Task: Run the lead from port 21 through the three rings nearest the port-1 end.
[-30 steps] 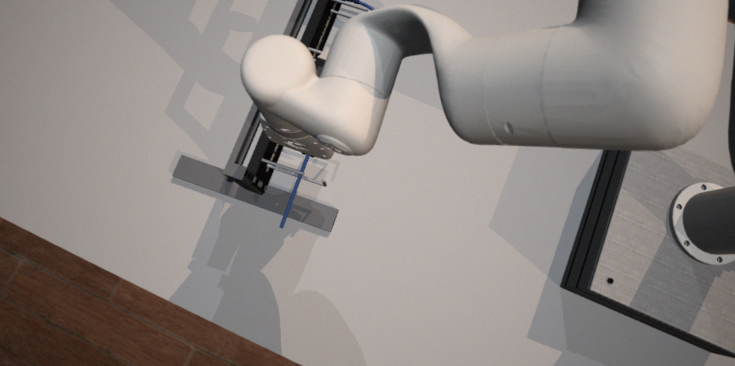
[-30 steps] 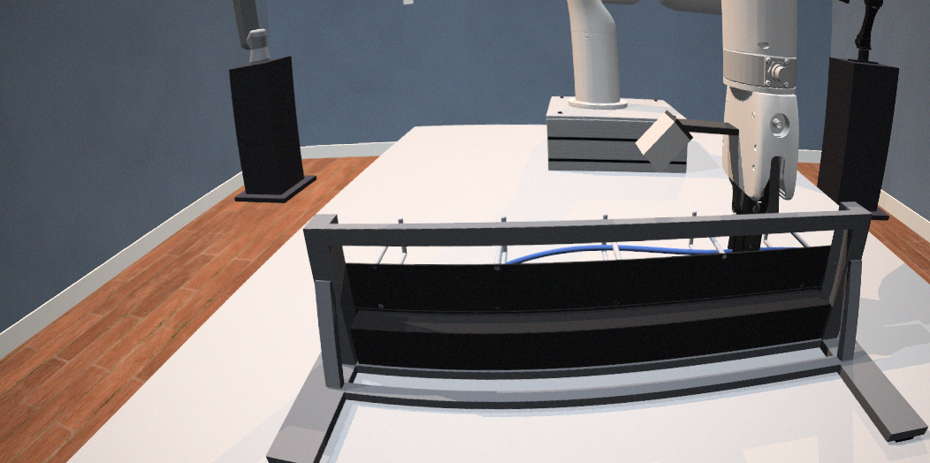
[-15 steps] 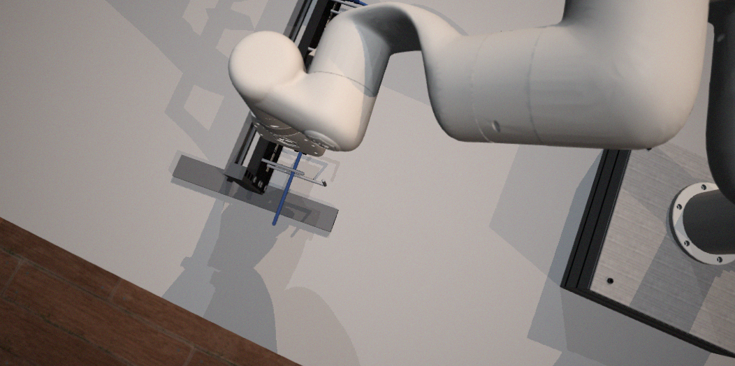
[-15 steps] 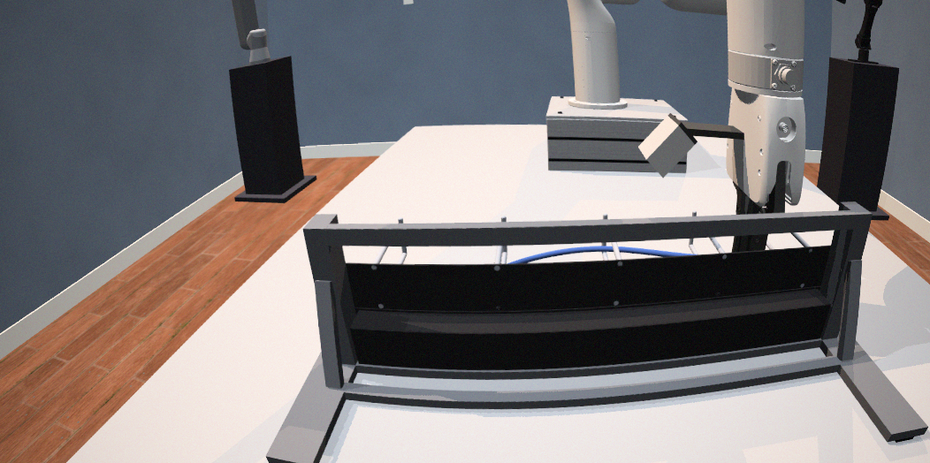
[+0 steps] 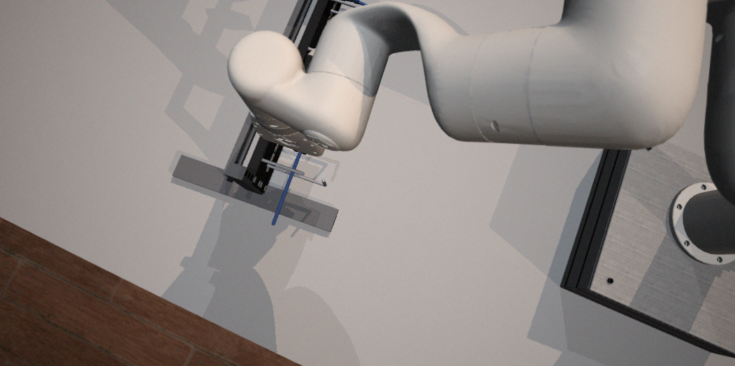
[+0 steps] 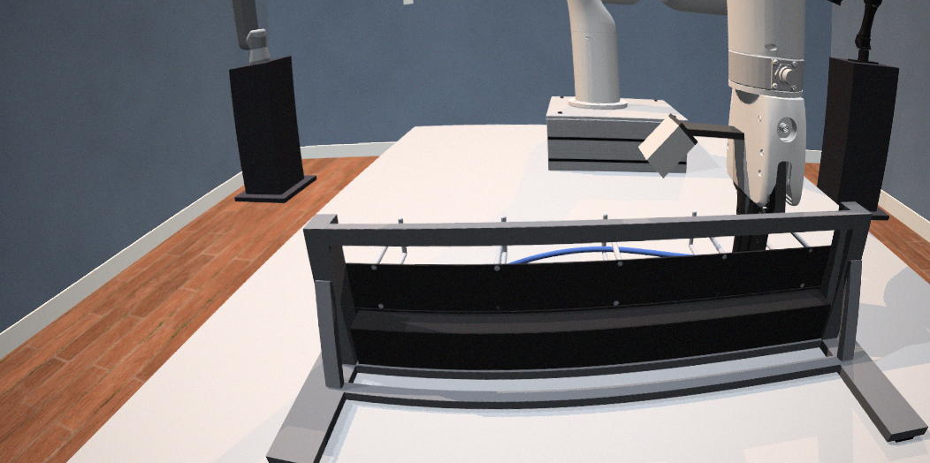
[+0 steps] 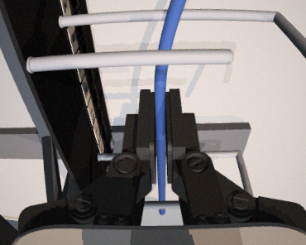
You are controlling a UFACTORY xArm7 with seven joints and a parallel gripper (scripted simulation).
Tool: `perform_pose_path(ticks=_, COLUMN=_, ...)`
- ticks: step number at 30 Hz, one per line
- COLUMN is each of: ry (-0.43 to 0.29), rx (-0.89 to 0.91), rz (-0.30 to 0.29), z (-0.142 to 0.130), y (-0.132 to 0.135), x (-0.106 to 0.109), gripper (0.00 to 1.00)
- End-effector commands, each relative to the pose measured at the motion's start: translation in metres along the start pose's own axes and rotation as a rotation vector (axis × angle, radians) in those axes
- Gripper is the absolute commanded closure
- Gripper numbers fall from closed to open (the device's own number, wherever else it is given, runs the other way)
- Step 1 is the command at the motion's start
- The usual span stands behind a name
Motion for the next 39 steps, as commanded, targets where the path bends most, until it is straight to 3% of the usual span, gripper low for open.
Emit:
perform_pose_path(ticks=1, ry=0.0, rx=0.0, rz=0.006, z=0.0002, y=-0.0018, x=0.0028, gripper=1.0)
perform_pose_path(ticks=4, ry=0.0, rx=0.0, rz=0.006, z=0.0002, y=-0.0018, x=0.0028, gripper=1.0)
perform_pose_path(ticks=5, ry=0.0, rx=0.0, rz=0.006, z=0.0002, y=-0.0018, x=0.0028, gripper=0.67)
perform_pose_path(ticks=39, ry=0.0, rx=0.0, rz=0.006, z=0.0002, y=-0.0018, x=0.0029, gripper=0.67)
Point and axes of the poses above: the point where the finger pads meet when closed, its own x axis back along the fingers, its own y axis across the jaws, z = x × y, the point moved 3 cm from there along x, back along the fingers, and after that the axes turned 10 degrees about x, right-handed, at the moved point
